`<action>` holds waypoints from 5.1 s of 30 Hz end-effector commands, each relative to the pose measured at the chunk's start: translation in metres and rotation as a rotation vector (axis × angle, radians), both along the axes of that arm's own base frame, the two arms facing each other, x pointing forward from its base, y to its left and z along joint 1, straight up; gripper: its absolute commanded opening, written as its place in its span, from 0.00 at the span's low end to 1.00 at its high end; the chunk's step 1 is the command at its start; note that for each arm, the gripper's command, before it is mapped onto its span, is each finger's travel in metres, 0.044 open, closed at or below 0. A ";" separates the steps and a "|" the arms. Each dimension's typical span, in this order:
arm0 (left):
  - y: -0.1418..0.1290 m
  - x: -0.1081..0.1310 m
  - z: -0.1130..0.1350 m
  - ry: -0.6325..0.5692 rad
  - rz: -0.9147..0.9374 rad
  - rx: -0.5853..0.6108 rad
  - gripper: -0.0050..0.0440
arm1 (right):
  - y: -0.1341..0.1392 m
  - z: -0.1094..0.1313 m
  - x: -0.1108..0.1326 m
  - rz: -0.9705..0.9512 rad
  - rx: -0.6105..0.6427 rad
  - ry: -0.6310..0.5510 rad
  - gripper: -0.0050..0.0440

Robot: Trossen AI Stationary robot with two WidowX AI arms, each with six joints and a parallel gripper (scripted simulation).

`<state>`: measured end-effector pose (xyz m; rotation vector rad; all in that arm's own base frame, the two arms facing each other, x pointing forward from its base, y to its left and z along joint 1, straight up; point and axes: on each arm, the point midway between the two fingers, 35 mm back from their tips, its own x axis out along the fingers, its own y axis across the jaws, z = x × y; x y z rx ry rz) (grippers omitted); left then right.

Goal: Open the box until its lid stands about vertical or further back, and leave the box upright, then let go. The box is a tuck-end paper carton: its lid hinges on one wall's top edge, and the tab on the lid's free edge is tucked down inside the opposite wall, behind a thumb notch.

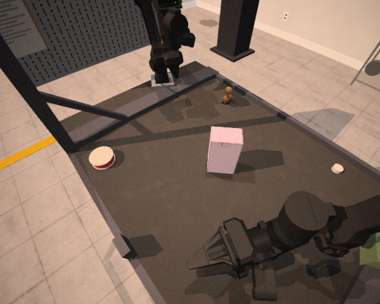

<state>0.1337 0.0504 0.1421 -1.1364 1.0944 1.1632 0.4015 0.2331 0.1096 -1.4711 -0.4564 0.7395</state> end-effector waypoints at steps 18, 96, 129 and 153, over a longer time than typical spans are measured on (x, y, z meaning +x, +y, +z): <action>0.001 0.002 0.004 -0.015 -0.002 0.006 1.00 | 0.001 0.011 0.002 -0.001 0.012 -0.024 1.00; -0.004 0.338 -0.093 -0.204 -0.103 1.450 1.00 | -0.233 0.213 -0.086 -0.701 1.486 0.418 1.00; 0.019 0.344 -0.093 -0.204 -0.103 1.452 1.00 | -0.233 0.213 -0.086 -0.701 1.486 0.418 1.00; 0.033 0.348 -0.093 -0.204 -0.103 1.453 1.00 | -0.233 0.213 -0.086 -0.701 1.486 0.418 1.00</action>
